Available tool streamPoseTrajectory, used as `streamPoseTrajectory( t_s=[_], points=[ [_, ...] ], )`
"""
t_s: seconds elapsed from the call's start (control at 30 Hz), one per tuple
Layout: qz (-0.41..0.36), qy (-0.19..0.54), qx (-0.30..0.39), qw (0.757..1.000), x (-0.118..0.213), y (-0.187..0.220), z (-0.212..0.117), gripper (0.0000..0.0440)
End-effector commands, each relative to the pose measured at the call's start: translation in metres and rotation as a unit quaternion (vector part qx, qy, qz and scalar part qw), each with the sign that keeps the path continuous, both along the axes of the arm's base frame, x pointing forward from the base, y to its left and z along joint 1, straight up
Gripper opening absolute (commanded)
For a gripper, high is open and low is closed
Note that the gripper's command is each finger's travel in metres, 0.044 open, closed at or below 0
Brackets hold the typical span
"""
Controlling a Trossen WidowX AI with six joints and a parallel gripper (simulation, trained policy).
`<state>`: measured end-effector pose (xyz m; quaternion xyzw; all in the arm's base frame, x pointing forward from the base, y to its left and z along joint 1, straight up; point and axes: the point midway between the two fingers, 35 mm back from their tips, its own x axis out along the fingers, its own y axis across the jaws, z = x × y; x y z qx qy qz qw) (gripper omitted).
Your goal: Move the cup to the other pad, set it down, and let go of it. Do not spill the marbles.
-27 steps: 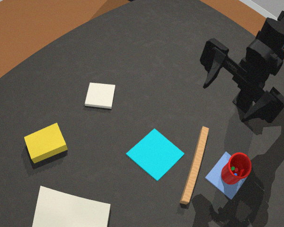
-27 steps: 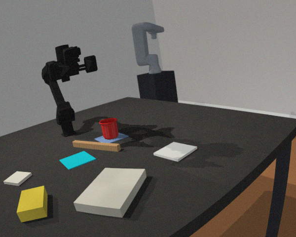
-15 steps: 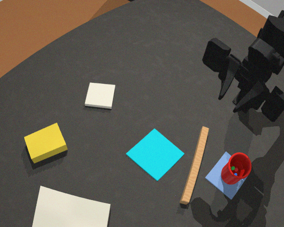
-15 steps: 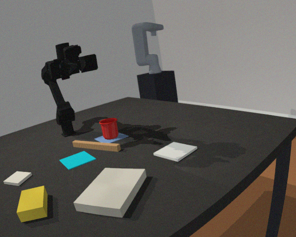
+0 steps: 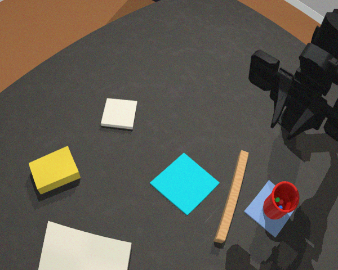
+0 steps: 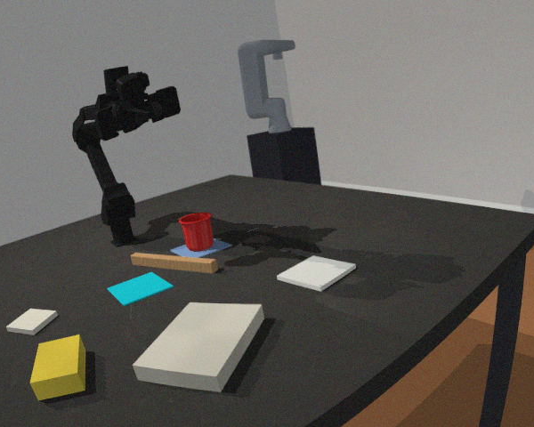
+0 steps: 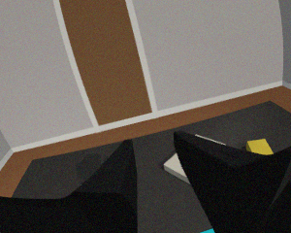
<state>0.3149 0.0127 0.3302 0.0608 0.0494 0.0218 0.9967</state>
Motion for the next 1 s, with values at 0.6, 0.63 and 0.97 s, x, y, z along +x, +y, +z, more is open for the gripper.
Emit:
streamPoseTrajectory(
  t_s=[0.6,0.63,0.97],
  points=[
    [0.023,0.128,0.124,0.984,0.007,0.031,-0.001,0.0128],
    [0.023,0.135,0.131,0.982,0.007,0.032,-0.001,0.0129],
    [0.016,0.203,0.192,0.96,0.008,0.047,-0.004,0.0137]
  ],
)
